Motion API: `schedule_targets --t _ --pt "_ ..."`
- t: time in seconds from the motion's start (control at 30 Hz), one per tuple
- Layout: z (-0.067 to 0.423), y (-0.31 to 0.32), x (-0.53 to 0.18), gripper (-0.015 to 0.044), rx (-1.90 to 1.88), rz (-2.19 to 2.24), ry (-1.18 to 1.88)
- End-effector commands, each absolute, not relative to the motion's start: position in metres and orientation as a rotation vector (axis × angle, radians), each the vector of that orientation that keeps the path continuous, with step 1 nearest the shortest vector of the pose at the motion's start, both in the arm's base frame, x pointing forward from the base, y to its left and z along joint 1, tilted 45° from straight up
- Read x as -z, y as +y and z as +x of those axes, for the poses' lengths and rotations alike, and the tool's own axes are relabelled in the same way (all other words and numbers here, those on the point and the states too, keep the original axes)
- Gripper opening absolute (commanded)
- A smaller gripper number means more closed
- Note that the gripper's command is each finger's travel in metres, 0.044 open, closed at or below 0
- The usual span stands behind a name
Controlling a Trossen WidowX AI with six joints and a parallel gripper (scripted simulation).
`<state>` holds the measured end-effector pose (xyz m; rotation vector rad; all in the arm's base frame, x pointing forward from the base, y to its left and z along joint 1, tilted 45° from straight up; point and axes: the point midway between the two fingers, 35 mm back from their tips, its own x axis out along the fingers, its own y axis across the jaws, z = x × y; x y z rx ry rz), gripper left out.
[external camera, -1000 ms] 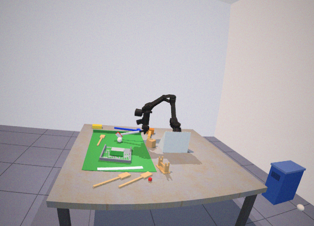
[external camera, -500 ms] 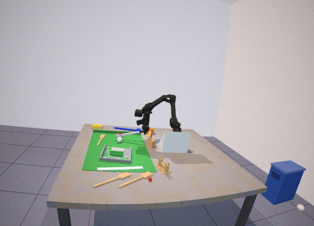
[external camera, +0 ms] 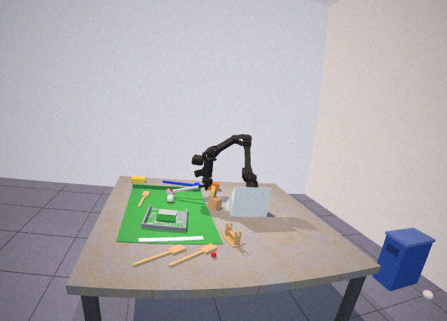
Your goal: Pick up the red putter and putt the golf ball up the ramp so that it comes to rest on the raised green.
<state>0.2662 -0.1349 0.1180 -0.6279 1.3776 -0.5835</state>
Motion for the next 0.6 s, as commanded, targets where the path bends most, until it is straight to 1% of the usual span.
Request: schedule_targets --t 0.0,0.2,0.37,0.57 --pt "0.267 -0.133 -0.116 0.0 0.582 -0.627 1.378" --pt "0.276 -0.084 -0.068 0.0 0.57 -0.612 1.381" --pt "0.27 -0.042 -0.028 0.0 0.578 -0.62 1.374" --pt "0.268 -0.033 -0.026 0.0 0.579 -0.622 1.373"
